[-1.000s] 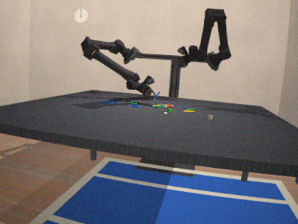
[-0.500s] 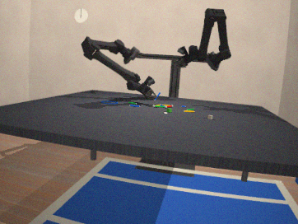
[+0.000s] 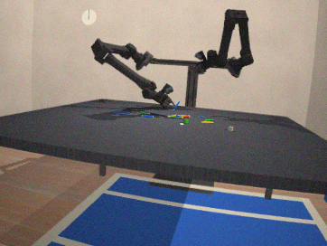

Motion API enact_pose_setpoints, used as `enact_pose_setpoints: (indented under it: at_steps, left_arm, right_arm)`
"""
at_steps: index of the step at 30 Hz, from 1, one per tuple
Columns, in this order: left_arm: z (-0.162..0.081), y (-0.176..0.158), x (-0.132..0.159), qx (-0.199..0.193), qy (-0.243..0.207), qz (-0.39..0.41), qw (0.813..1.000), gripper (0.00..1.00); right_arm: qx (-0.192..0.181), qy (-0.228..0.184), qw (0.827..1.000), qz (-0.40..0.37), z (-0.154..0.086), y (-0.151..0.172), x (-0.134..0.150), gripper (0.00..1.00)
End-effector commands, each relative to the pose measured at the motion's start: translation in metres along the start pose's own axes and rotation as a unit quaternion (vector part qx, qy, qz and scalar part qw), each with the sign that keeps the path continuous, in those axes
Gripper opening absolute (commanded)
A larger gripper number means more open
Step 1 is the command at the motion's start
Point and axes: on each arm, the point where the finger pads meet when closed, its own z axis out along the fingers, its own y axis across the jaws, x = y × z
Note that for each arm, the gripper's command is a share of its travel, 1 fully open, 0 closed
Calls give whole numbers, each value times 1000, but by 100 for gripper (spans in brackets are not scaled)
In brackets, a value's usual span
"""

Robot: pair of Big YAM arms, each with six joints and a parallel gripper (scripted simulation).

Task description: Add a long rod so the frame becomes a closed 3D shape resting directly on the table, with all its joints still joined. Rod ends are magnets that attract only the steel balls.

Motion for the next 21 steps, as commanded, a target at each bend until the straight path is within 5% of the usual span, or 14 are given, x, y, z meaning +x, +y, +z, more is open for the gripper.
enact_pose_setpoints:
  at_steps: [1,21]
  left_arm:
    - [0,2,-6,-6,-8,-6,1000,100]
    - [0,2,-6,-6,-8,-6,1000,100]
  right_arm:
    - [-10,-5,1000,10,-3,7,-5,0]
    - [-2,11,1000,18,-7,0,14,0]
